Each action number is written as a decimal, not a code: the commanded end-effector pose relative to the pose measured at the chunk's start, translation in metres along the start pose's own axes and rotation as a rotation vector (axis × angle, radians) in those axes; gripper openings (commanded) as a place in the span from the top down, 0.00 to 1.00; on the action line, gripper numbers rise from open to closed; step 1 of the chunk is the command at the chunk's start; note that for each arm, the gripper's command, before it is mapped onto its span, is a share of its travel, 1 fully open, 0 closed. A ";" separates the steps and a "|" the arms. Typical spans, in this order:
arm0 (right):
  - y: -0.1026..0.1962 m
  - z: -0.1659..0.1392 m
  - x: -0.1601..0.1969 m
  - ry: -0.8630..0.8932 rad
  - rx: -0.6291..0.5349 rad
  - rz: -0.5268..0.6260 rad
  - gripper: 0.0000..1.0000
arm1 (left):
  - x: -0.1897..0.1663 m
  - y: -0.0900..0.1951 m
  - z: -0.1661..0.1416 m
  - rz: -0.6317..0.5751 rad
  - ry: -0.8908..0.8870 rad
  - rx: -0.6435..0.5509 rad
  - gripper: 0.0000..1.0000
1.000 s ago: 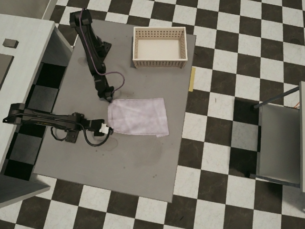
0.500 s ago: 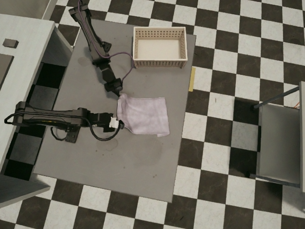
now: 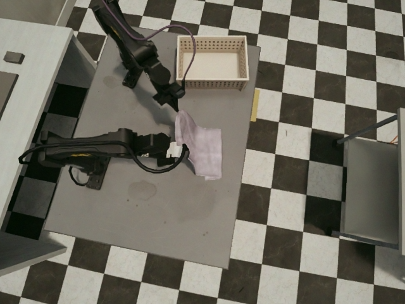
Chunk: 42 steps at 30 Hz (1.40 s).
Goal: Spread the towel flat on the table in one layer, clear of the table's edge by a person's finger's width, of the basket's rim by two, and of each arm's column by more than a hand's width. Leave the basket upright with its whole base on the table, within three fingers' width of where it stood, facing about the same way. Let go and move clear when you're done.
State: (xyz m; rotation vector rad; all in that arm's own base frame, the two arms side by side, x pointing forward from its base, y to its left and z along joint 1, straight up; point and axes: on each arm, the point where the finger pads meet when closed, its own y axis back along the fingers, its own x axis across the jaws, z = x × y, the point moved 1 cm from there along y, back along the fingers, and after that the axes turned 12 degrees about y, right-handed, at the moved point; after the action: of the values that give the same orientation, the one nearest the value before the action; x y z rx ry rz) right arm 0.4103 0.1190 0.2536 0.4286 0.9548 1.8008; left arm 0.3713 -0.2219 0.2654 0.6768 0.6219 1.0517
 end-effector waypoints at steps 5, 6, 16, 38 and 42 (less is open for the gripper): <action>0.021 0.070 0.001 0.020 -0.078 0.010 1.00 | 0.039 0.031 0.047 0.074 0.081 -0.007 1.00; 0.021 0.070 0.001 0.020 -0.078 0.010 1.00 | 0.039 0.031 0.047 0.074 0.081 -0.007 1.00; 0.041 0.178 -0.010 0.028 -0.493 -0.069 1.00 | 0.083 0.076 0.134 0.092 0.131 -0.372 1.00; 0.049 0.274 -0.020 0.015 -1.078 -0.171 1.00 | 0.134 0.118 0.212 0.167 0.181 -0.695 1.00; 0.059 0.279 -0.021 0.014 -1.110 -0.177 1.00 | 0.134 0.118 0.212 0.167 0.181 -0.695 1.00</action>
State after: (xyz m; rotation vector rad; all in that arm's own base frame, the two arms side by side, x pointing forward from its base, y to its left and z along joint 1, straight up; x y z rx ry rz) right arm 0.5646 0.2043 0.4414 -0.2517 0.0692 1.9081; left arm 0.5085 -0.1098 0.4583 0.0512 0.3316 1.3631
